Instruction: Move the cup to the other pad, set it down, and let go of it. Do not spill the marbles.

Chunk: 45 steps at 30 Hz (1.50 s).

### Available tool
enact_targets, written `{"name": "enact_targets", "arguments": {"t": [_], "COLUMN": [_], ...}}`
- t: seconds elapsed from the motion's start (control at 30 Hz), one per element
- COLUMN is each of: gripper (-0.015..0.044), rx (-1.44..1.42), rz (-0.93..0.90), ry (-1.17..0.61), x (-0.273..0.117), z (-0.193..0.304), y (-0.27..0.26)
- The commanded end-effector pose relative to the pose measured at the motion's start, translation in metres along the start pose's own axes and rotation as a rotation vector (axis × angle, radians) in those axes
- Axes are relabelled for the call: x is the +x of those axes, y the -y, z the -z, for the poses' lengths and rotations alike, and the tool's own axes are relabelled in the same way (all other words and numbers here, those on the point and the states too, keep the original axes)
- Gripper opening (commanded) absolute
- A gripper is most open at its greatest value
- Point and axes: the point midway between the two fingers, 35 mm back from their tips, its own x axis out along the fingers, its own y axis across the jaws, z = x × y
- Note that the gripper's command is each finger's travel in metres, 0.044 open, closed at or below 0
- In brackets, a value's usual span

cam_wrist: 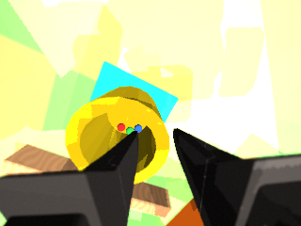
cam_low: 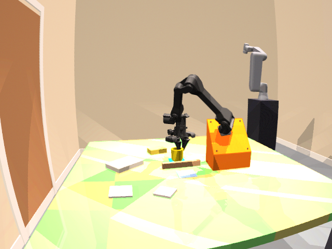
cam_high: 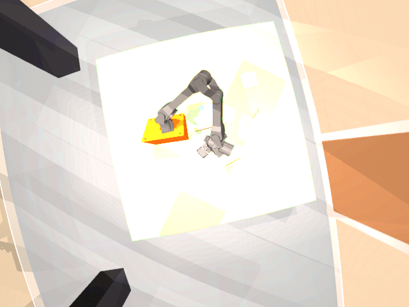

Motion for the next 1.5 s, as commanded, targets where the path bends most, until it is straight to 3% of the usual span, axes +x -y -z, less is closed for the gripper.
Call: {"name": "enact_targets", "arguments": {"t": [0.0, 0.8, 1.17, 1.47], "gripper": [0.0146, 0.0146, 0.0435, 0.044], "rx": [-0.008, -0.003, 0.004, 0.0], "rz": [0.002, -0.001, -0.004, 0.001], "ry": [0.009, 0.006, 0.002, 0.008], "x": [-0.008, -0.041, -0.042, -0.084], "z": [-0.003, 0.003, 0.003, 0.004], "y": [-0.001, 0.001, 0.001, 0.002]}}
